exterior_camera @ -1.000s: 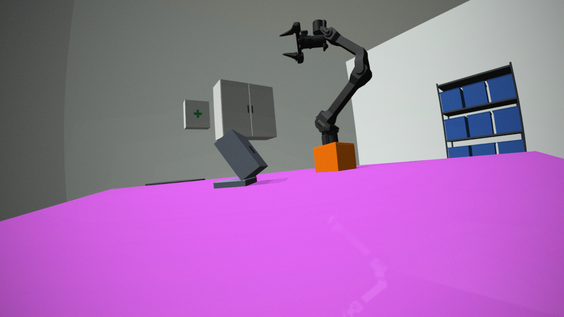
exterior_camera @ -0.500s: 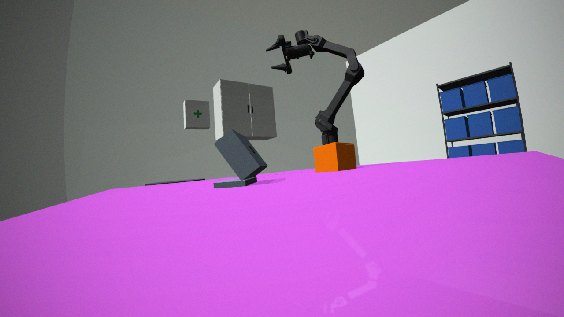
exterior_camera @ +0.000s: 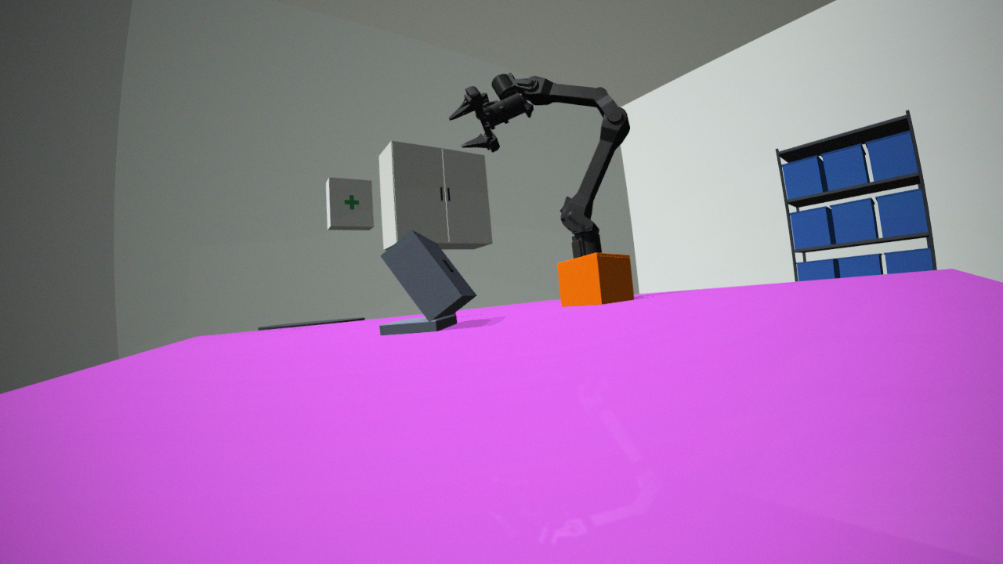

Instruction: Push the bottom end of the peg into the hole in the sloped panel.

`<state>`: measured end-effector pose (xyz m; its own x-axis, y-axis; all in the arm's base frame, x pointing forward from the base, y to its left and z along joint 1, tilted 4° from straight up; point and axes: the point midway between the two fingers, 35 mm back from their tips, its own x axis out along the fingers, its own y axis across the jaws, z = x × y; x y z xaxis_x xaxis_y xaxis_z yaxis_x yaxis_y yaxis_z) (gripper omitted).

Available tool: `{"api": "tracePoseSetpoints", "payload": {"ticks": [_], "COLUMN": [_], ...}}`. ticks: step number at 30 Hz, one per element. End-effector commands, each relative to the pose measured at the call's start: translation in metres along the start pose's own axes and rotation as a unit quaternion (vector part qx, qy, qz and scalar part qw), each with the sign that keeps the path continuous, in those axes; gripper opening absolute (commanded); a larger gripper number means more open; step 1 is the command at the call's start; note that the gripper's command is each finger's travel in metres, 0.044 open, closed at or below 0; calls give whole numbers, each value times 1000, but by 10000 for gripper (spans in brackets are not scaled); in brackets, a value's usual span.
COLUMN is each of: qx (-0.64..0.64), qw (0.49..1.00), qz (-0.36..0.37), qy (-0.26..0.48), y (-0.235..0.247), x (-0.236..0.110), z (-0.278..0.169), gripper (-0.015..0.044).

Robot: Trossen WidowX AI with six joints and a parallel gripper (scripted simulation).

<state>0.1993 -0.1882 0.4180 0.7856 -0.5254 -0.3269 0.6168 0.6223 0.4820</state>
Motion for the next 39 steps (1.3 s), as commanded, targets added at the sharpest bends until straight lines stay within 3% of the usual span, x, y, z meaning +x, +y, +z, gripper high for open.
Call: {"api": "tracePoseSetpoints", "payload": {"ticks": [1, 20, 39], "qx": [-17, -106, -229], "qw": [999, 972, 901], "qz": [-14, -33, -48], "qy": [43, 209, 364], "y": [-9, -21, -36], "x": [28, 115, 166], "z": [-16, -100, -202], "gripper": [440, 440, 440]}}
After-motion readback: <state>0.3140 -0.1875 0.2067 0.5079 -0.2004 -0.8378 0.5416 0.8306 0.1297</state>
